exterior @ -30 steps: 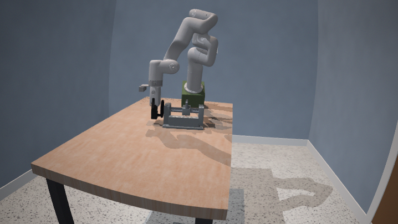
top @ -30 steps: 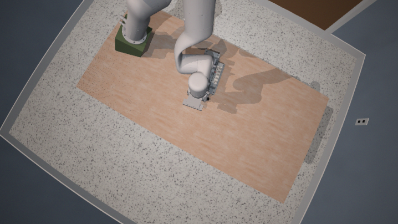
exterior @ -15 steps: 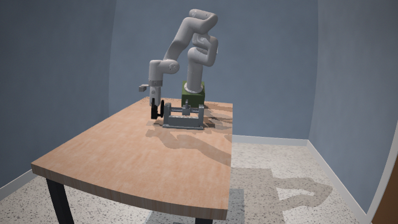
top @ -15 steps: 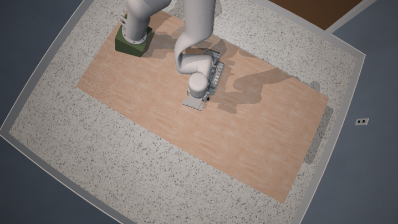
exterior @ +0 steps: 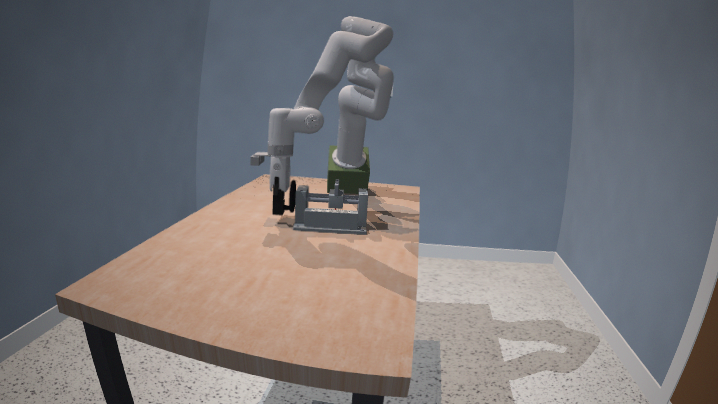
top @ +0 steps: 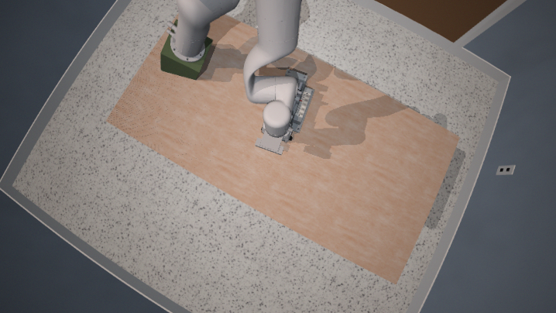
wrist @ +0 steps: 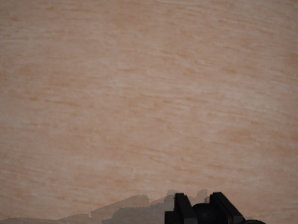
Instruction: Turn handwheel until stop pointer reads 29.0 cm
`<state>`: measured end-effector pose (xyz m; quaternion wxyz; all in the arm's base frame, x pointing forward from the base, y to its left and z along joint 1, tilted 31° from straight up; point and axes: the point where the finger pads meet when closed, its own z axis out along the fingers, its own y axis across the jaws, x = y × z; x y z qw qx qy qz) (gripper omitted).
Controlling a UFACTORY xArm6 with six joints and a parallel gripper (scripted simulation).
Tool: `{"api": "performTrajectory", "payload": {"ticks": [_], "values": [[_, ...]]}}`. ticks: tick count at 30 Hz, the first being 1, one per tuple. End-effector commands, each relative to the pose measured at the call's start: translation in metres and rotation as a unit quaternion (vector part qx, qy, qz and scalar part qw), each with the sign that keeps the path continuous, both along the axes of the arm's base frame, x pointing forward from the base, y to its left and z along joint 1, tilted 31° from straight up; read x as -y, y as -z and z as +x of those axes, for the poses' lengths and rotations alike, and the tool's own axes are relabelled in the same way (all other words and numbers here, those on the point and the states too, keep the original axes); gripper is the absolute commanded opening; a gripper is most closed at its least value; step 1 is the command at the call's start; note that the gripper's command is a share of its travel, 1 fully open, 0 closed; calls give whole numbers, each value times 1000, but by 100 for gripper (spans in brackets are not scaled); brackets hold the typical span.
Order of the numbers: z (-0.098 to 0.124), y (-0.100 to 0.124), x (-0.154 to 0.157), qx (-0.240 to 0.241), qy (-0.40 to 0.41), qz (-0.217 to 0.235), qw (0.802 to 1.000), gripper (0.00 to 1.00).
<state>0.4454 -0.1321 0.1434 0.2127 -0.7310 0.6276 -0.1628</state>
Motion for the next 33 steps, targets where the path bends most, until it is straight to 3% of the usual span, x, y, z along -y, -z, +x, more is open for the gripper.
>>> {"api": "performTrajectory", "payload": {"ticks": [1,12,13,33], "values": [[1,-2,1,2,0,-1,1000,6],[1,-2,1,2,0,-1,1000,6],[1,-2,1,2,0,-1,1000,57],[1,-2,1,2,0,-1,1000,57]]}}
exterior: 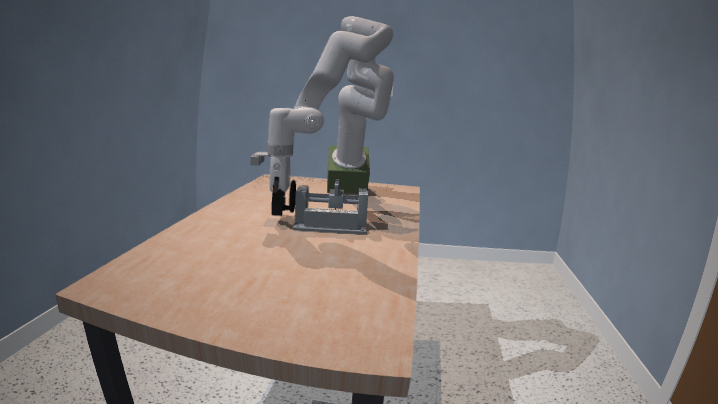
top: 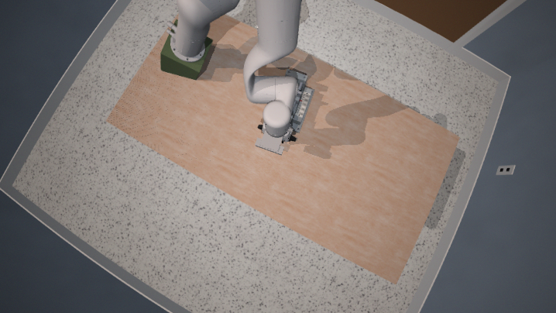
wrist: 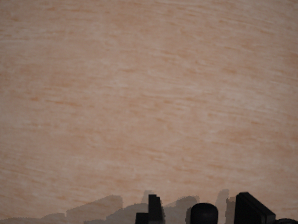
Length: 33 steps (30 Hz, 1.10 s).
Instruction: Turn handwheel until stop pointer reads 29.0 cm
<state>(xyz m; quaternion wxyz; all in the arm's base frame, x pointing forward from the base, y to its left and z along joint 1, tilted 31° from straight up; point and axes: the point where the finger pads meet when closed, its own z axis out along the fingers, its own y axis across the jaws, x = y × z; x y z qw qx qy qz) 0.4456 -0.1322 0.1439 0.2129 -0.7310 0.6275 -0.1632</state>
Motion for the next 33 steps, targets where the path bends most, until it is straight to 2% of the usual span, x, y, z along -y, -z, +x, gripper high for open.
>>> {"api": "performTrajectory", "payload": {"ticks": [1,10,13,16,19,22,26,33], "values": [[1,-1,0,1,0,-1,1000,57],[-1,-5,1,1,0,-1,1000,57],[-12,-22,3,1,0,-1,1000,57],[-29,-52,7,1,0,-1,1000,57],[-29,-52,7,1,0,-1,1000,57],[-45,-77,10,1,0,-1,1000,57],[-50,-87,11,1,0,-1,1000,57],[-50,-87,11,1,0,-1,1000,57]]}}
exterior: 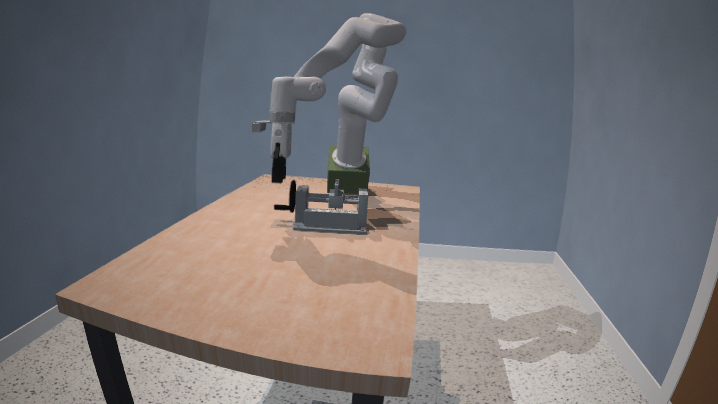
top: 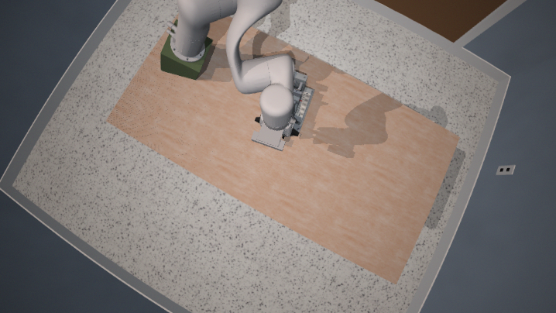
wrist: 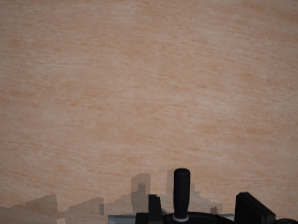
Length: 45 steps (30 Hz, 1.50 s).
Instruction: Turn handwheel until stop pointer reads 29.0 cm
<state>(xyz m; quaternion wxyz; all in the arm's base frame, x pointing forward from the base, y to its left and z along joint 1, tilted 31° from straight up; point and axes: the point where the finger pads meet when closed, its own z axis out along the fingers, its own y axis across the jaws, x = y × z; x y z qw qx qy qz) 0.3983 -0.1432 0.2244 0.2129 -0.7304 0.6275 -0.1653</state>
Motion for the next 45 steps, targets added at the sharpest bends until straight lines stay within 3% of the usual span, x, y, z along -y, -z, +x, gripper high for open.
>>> {"api": "performTrajectory", "payload": {"ticks": [1,10,17,26,37,45], "values": [[-3,-6,0,0,-1,1,1000,57],[-3,-6,0,0,-1,1,1000,57],[-17,-30,3,0,-1,1,1000,57],[-17,-30,-2,0,-1,1,1000,57],[-21,-34,-49,0,-1,1,1000,57],[-26,-38,-107,0,-1,1,1000,57]]}}
